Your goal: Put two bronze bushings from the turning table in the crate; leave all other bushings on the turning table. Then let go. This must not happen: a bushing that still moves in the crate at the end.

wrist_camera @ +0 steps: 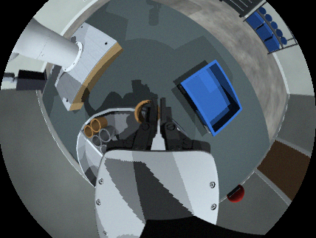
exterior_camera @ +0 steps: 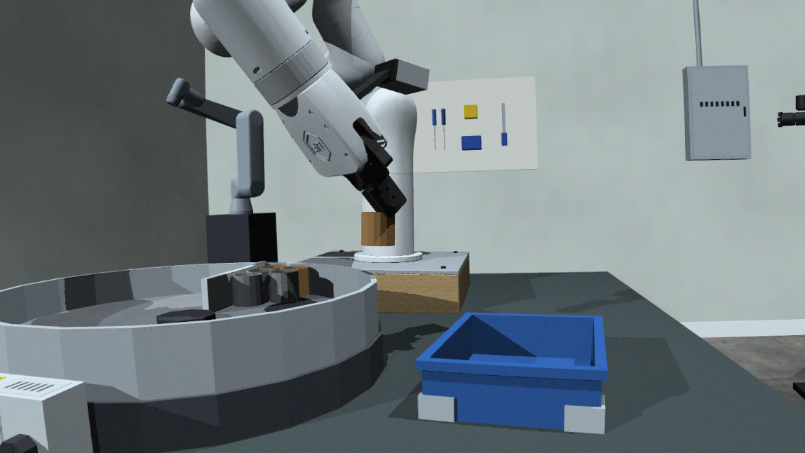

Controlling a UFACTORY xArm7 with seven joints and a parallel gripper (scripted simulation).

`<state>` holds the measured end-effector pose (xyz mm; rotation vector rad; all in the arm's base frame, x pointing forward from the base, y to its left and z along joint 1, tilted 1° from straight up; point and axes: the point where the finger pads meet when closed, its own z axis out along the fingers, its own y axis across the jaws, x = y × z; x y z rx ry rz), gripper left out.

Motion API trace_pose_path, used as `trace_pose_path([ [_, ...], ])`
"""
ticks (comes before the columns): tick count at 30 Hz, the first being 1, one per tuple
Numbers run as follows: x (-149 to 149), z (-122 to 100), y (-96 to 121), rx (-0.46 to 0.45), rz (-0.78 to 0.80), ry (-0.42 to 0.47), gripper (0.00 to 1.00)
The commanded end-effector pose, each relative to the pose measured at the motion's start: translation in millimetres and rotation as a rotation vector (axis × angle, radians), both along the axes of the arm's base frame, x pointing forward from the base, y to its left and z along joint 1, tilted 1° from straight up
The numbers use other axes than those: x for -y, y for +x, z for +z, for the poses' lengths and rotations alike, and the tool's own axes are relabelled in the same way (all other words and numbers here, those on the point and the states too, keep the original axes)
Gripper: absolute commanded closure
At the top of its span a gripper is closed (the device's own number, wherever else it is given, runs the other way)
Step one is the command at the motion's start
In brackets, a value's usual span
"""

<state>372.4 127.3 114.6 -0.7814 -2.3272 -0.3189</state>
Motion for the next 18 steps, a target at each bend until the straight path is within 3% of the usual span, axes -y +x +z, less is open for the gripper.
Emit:
trace_pose_path([
  [1, -36.3, -0.5, 21.8, -0.003, 0.004, -0.005, 1.0],
  [5, -64.6, 0.1, 35.7, -0.003, 0.004, -0.005, 1.0],
  [7, -64.6, 0.1, 35.7, -0.003, 0.004, -0.005, 1.0],
  [18, -143.5, 1.7, 74.3, -0.003, 0.004, -0.004, 1.0],
])
